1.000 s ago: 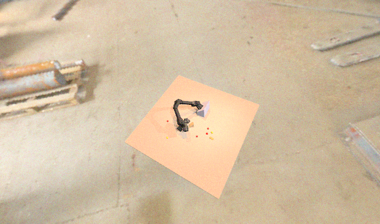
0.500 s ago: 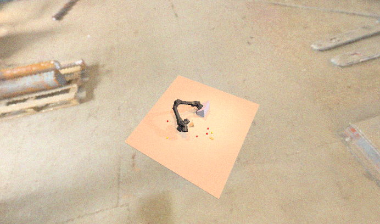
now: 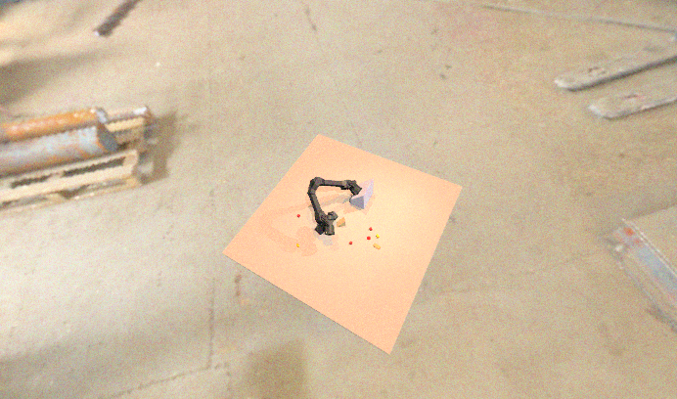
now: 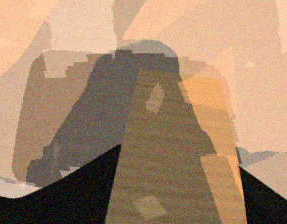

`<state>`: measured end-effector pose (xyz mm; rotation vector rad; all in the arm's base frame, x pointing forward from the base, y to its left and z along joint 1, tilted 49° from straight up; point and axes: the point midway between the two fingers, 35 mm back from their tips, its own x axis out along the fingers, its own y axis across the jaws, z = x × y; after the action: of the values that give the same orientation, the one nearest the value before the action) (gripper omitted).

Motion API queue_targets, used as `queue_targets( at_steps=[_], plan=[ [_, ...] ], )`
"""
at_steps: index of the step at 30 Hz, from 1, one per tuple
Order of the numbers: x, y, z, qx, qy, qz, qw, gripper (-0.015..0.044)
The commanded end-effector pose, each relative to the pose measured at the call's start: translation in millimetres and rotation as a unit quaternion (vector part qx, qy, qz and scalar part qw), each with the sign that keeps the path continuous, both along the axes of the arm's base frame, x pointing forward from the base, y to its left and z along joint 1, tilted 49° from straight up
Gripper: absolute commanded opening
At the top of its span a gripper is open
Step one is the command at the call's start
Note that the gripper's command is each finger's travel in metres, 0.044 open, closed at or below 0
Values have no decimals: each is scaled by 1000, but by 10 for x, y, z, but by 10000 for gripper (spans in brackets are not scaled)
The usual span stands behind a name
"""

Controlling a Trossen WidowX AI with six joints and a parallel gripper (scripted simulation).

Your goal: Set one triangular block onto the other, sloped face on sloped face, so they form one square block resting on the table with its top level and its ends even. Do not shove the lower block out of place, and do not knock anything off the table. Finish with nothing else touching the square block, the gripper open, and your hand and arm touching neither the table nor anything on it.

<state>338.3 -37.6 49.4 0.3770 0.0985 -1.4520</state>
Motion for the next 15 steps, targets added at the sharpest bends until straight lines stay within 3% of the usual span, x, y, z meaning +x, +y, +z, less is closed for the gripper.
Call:
queue_targets(
  at_steps=[1,3,8,15],
  plan=[
    [5,0,7,-1,0,2,1000,138],
    [5,0,7,-1,0,2,1000,124],
    [-3,17,17,0,0,0,1000,0],
    [-14,14,47,24,3,4,1000,0]
  ],
)
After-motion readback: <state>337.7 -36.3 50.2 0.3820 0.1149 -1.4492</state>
